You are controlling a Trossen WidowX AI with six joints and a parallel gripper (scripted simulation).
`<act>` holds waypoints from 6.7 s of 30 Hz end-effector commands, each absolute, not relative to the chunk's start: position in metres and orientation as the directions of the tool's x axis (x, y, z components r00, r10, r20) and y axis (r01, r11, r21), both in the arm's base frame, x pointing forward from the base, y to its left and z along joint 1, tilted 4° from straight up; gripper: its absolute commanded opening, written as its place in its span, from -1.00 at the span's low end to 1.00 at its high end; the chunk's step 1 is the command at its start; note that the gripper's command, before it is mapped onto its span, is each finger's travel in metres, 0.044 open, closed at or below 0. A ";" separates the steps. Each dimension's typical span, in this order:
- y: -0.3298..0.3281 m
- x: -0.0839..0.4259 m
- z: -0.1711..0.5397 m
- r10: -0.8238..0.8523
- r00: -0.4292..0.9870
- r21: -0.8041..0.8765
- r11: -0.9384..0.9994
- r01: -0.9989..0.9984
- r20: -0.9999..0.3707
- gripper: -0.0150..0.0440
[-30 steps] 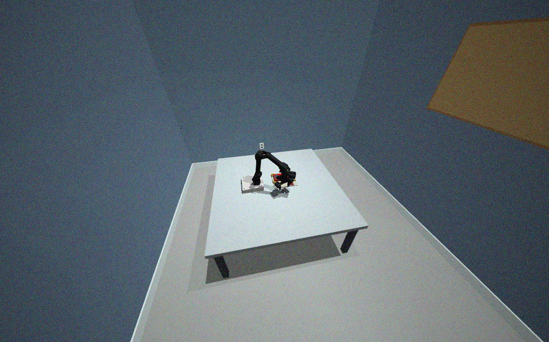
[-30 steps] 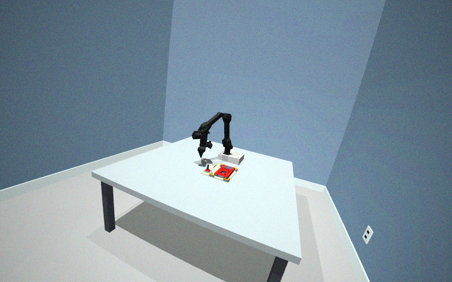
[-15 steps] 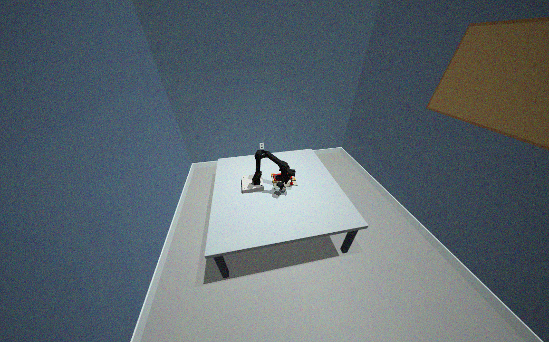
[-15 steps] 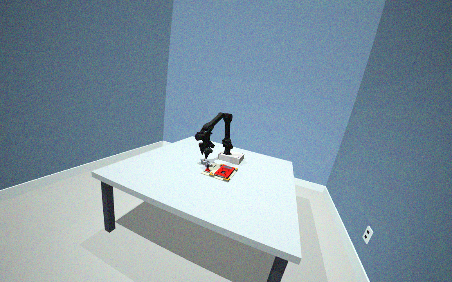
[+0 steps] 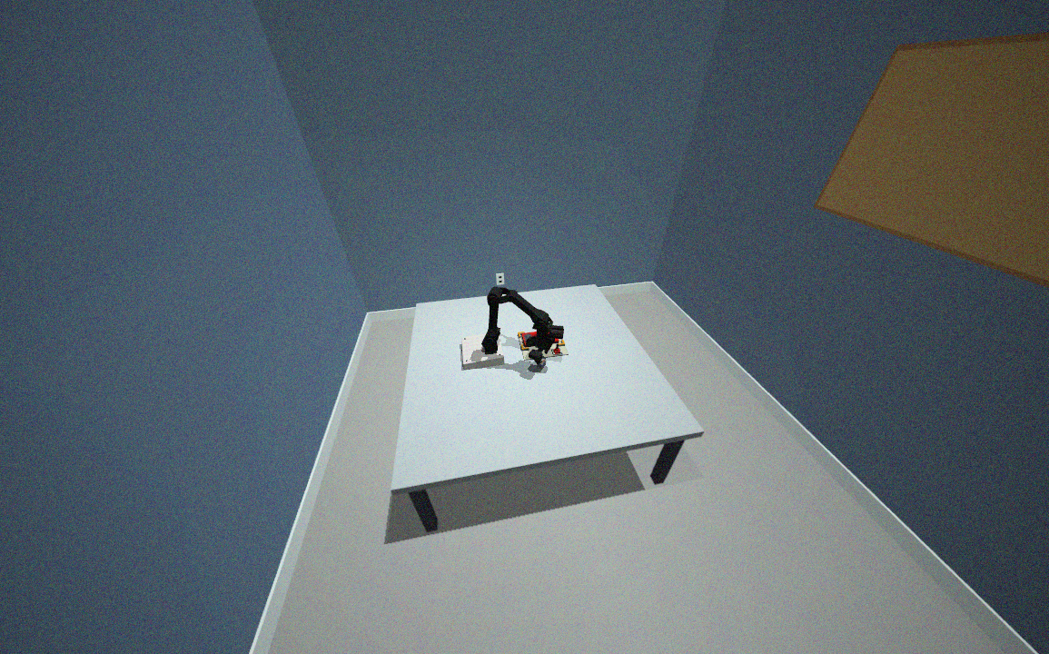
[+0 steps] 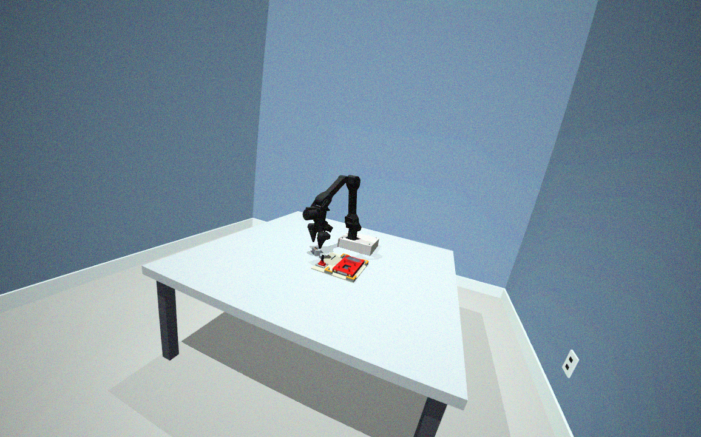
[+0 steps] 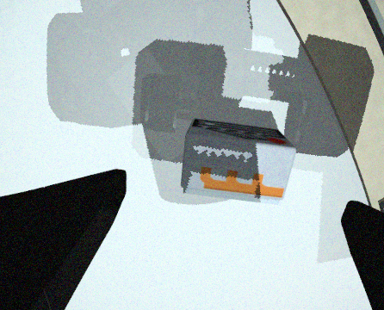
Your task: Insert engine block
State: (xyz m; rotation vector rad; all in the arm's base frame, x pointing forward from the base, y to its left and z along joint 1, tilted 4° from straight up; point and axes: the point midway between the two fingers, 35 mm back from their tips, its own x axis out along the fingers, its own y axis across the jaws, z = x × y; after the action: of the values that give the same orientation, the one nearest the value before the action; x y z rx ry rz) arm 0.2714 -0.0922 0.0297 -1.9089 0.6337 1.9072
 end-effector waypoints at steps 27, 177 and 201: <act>-0.093 0.269 -0.014 -0.052 -0.029 0.060 -0.836 -0.546 -0.998 0.82; -0.082 0.272 0.094 -0.051 -0.028 -0.059 0.904 0.424 -0.998 -0.49; -0.083 0.272 0.064 -0.052 -0.028 -0.059 0.836 0.546 -0.998 -0.49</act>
State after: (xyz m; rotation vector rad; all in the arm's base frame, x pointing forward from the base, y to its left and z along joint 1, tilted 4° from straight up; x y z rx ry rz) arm 0.2736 -0.0832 0.0709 0.4041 1.5209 -0.4925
